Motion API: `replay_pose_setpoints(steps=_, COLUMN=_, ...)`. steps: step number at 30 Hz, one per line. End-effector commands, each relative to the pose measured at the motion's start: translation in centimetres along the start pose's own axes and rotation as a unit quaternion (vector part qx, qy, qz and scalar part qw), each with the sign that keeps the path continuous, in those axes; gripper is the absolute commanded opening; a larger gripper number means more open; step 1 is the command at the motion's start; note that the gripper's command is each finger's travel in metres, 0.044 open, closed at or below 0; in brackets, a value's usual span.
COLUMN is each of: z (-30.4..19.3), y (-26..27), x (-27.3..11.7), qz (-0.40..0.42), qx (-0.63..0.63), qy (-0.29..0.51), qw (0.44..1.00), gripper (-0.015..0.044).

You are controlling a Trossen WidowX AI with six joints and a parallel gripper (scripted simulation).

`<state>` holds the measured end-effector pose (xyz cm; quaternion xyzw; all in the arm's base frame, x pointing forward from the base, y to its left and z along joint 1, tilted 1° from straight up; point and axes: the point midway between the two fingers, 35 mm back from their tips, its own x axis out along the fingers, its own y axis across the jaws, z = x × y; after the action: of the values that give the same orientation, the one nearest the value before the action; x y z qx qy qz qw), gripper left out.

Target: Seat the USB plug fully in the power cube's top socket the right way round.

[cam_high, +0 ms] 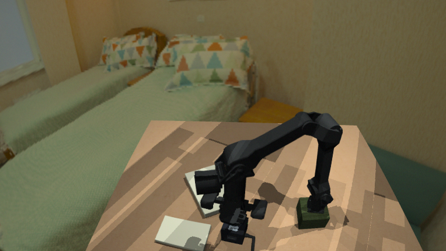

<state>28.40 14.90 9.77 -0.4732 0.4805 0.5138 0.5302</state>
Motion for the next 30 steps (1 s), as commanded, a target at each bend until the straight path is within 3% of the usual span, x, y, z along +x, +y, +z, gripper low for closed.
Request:
replay_pose_setpoints(steps=1, z=0.07, y=0.00, x=0.05, qz=0.000, qx=-0.001, qy=-0.004, qw=1.000, gripper=0.0000)
replay_pose_setpoints(steps=30, z=0.13, y=-0.02, x=0.40, qz=0.000, qx=0.000, qy=-0.010, qw=1.000, gripper=0.0000)
